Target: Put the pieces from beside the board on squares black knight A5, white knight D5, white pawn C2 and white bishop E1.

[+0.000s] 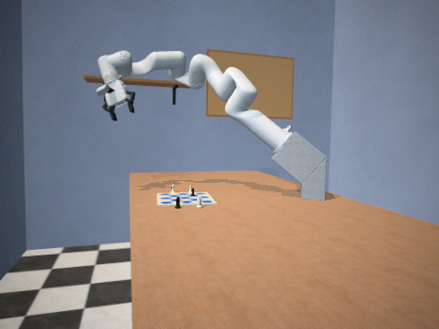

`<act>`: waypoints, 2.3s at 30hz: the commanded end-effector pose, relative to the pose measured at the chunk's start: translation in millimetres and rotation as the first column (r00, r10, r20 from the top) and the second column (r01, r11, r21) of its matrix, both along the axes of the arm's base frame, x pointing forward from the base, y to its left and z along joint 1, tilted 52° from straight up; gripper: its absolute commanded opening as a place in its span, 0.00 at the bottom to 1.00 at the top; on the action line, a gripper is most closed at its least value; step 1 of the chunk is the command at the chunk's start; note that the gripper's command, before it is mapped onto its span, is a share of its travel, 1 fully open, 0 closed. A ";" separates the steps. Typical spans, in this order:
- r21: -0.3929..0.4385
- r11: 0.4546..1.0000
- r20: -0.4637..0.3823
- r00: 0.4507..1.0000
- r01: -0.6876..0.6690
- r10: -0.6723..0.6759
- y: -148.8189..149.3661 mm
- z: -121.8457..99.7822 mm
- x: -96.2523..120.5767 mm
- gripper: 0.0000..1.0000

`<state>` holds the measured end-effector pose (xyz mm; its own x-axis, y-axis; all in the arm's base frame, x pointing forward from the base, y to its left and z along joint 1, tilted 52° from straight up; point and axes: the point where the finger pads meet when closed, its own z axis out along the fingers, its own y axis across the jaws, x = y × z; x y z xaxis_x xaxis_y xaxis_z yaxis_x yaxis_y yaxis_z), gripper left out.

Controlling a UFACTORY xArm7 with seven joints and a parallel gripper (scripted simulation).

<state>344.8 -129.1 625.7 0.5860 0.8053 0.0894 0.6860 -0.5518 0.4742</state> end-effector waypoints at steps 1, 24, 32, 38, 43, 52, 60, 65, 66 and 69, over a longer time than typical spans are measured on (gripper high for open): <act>0.012 0.999 -0.015 0.999 -0.037 0.037 -0.9 -0.8 -1.4 1.00; 0.070 0.992 -0.012 0.994 -0.103 0.104 -28.4 -4.2 -17.2 1.00; 0.127 0.977 0.001 0.985 -0.173 0.174 -54.9 -10.8 -31.9 1.00; 0.127 0.977 0.001 0.985 -0.173 0.174 -54.9 -10.8 -31.9 1.00; 0.181 0.952 0.023 0.969 -0.245 0.245 -80.2 -20.4 -45.2 1.00; 0.231 0.919 0.054 0.948 -0.319 0.315 -103.9 -32.6 -57.0 1.00; 0.231 0.919 0.054 0.948 -0.319 0.315 -103.9 -32.6 -57.0 1.00; 0.275 0.878 0.093 0.920 -0.391 0.381 -125.7 -47.1 -67.3 1.00; 0.275 0.878 0.093 0.920 -0.391 0.381 -125.7 -47.1 -67.3 1.00; 0.275 0.878 0.093 0.920 -0.391 0.381 -125.7 -47.1 -67.3 1.00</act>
